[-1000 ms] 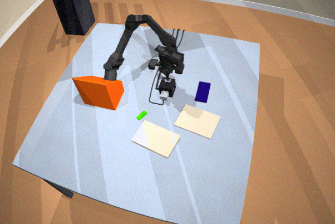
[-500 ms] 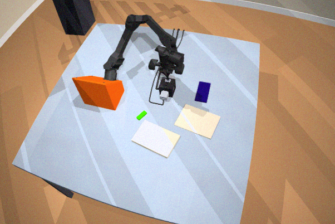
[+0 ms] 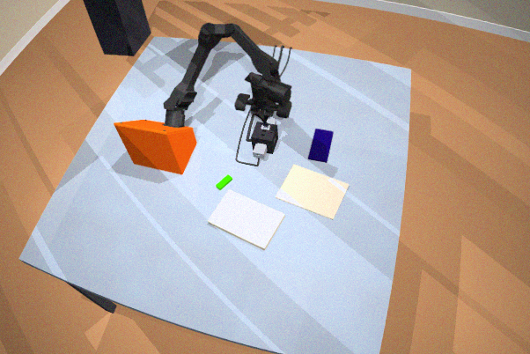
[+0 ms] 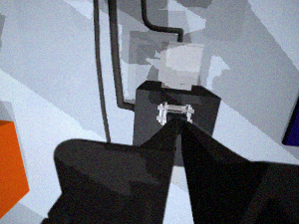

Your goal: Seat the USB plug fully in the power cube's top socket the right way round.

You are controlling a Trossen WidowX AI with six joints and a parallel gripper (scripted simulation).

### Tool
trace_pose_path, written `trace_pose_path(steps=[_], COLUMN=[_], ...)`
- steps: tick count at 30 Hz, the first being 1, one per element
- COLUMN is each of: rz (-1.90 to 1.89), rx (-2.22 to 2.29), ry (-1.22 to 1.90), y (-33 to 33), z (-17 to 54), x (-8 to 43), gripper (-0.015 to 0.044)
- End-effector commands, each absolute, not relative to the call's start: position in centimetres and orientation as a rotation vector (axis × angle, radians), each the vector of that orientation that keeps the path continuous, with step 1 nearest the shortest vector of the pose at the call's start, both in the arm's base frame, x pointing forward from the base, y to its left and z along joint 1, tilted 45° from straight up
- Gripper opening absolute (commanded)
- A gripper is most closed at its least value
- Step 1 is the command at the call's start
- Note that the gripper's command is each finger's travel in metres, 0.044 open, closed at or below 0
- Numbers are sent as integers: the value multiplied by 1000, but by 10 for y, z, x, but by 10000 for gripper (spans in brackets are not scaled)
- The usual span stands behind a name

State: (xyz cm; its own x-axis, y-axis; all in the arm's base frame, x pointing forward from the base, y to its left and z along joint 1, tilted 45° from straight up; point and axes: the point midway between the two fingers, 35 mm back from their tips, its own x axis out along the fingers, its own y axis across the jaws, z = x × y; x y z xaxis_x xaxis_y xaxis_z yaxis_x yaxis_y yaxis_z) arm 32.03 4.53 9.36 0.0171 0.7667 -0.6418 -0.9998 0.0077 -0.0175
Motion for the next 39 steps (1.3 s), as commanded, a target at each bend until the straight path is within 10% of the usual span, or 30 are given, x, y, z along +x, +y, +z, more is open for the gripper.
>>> trace_pose_path(steps=[1,39], rz=[1486,1486], rx=[-547,-547], ry=[535,535], y=[46,50], z=[93,90], x=[320,320], gripper=[0,0])
